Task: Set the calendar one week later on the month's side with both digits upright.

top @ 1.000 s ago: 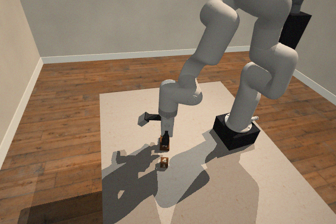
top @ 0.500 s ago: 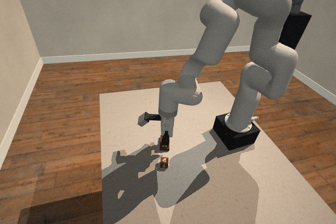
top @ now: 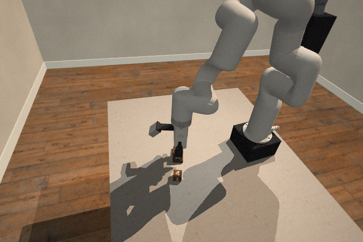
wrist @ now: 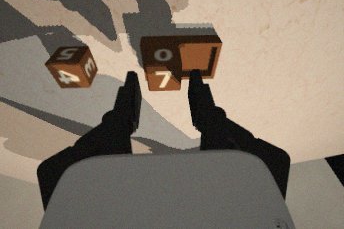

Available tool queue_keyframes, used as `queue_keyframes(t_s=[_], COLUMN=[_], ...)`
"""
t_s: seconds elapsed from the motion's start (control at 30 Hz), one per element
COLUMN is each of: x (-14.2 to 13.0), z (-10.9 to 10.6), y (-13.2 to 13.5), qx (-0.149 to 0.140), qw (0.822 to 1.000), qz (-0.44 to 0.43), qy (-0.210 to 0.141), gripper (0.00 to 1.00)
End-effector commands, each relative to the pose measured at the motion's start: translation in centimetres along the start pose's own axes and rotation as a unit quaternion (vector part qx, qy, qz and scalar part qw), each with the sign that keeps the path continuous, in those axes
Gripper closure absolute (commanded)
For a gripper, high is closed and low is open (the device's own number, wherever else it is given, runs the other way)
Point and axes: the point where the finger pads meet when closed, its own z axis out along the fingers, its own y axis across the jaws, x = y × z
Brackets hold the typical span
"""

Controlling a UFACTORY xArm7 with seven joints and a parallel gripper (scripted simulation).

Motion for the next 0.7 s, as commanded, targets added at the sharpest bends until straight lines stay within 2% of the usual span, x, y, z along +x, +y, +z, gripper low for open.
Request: queue_keyframes(t_s=[0.0, 0.23, 0.67], x=[0.1, 0.1, 0.1], z=[0.4, 1.6, 2.5], y=[0.0, 0.0, 0.0], qx=[0.001, 0.001, 0.001], qw=[1.0, 1.0, 1.0], qz=[0.0, 0.0, 0.0], qy=[0.001, 0.001, 0.001], gripper=[0.51, 0.51, 0.51])
